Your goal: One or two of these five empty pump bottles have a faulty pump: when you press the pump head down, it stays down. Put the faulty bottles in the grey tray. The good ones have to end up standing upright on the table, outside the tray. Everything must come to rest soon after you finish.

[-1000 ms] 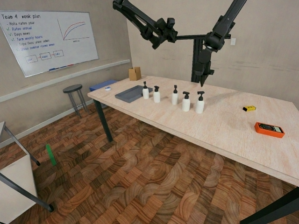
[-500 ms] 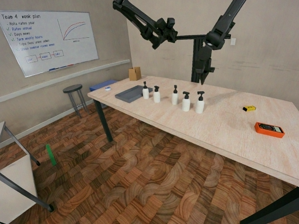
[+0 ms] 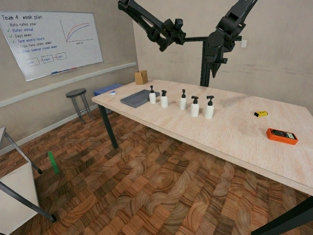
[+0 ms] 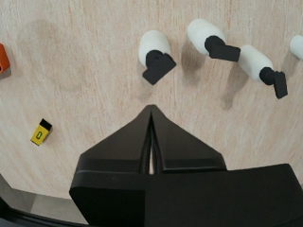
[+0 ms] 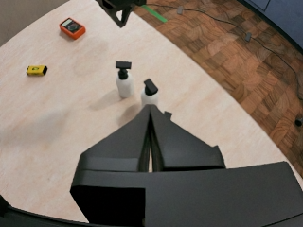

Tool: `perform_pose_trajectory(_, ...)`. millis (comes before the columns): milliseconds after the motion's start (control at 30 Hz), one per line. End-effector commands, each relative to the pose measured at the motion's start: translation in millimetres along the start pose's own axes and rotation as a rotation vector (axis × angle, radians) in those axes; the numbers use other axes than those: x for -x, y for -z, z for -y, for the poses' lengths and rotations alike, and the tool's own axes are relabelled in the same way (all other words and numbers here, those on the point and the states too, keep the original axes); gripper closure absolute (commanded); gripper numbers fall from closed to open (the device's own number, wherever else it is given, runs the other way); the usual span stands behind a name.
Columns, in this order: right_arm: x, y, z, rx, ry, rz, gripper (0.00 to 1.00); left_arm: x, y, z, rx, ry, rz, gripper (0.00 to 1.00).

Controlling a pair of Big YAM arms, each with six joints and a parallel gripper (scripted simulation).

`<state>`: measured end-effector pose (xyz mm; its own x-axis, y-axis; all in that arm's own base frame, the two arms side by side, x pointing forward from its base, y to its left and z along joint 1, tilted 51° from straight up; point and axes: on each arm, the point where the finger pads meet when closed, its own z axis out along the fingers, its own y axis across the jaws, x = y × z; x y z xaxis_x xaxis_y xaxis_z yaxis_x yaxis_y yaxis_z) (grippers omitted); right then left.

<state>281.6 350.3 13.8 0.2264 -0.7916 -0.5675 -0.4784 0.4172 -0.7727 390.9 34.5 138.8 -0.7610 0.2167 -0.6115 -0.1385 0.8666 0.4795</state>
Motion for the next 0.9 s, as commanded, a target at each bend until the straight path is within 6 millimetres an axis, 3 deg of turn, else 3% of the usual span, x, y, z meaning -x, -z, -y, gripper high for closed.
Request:
perform_pose_trajectory(0, 1, -1, 1, -0.001, -0.001, 0.000, 1.00, 0, 2, 3, -0.004, -0.003, -0.005, 1.00)
perform_pose_trajectory(100, 1, -1, 1, -0.001, -0.001, 0.000, 1.00, 1, 2, 3, -0.004, -0.001, -0.002, 1.00)
perform_pose_trajectory(233, -9, -11, 1, 0.001, 0.023, -0.037, 0.55, 13, 18, 12, -0.032, -0.047, 0.028, 1.00)
perform_pose_trajectory(267, -11, -13, 1, 0.002, 0.028, -0.047, 0.49, 15, 25, 19, -0.047, -0.071, 0.035, 1.00)
perform_pose_trajectory(400, -18, -24, 3, 0.002, 0.046, -0.090, 0.49, 25, 65, 51, -0.130, -0.192, 0.079, 1.00)
perform_pose_trajectory(467, -18, -24, 3, 0.002, 0.046, -0.090, 0.49, 25, 65, 51, -0.130, -0.192, 0.079, 1.00)
perform_pose_trajectory(600, -33, -44, 6, 0.008, 0.081, -0.177, 0.49, 30, 134, 93, -0.256, -0.374, 0.164, 1.00)
perform_pose_trajectory(867, -77, -93, 27, 0.038, 0.171, -0.412, 0.49, 2, 258, 124, -0.459, -0.701, 0.318, 1.00)
